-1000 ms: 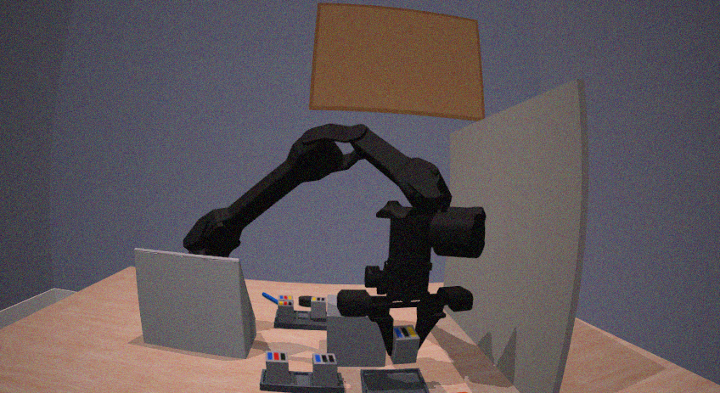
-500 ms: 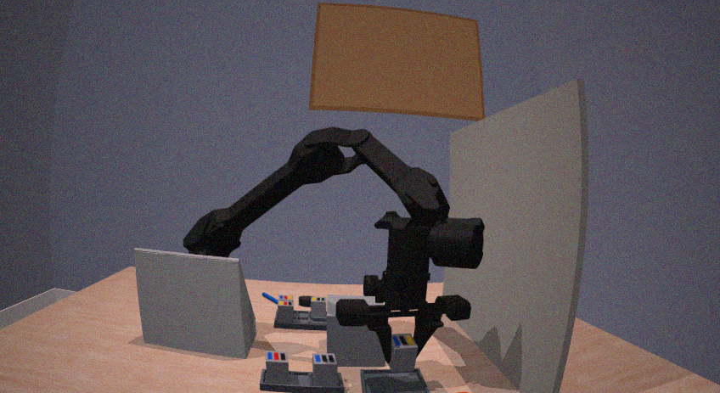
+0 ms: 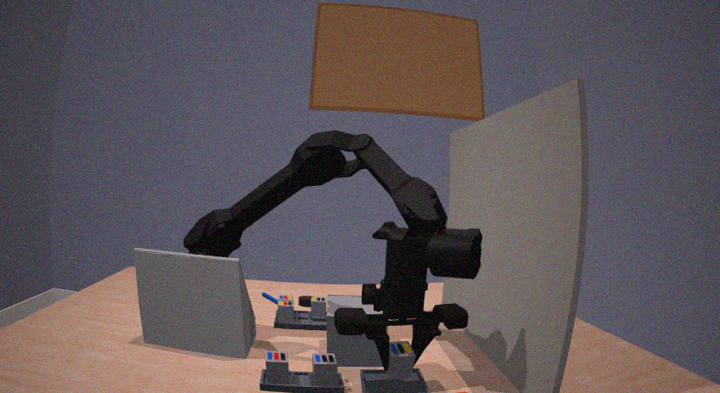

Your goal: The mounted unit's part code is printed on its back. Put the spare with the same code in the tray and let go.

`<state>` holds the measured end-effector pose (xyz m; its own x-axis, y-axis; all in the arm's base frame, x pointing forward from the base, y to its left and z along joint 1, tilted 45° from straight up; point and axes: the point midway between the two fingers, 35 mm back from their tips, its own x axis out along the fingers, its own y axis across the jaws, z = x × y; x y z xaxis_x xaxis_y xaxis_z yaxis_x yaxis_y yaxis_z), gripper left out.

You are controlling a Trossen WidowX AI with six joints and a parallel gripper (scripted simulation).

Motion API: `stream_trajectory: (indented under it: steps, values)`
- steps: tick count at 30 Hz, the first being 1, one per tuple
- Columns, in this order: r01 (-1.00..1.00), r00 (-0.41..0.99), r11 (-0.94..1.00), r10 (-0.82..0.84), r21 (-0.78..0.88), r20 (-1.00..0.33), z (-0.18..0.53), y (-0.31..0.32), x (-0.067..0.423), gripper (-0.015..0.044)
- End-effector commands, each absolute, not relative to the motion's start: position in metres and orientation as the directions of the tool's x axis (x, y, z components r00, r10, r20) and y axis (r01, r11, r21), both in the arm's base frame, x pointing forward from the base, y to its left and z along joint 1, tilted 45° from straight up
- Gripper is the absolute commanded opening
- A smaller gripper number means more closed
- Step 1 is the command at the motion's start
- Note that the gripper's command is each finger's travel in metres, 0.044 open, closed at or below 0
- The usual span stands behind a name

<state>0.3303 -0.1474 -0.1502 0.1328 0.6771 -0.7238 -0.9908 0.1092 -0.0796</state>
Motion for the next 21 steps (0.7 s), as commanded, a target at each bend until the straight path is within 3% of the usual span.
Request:
stream_trajectory:
  steps: [1,14,21]
  values:
    - [-0.99,0.138,0.117,0.68,-0.079,-0.72,-0.152,-0.145,0.3298,0.0]
    - [-0.99,0.138,0.117,0.682,-0.079,-0.718,-0.1597,-0.1353,0.3293,0.0]
    - [-0.991,0.133,0.109,0.679,-0.08,-0.722,-0.1586,-0.137,0.3299,0.0184]
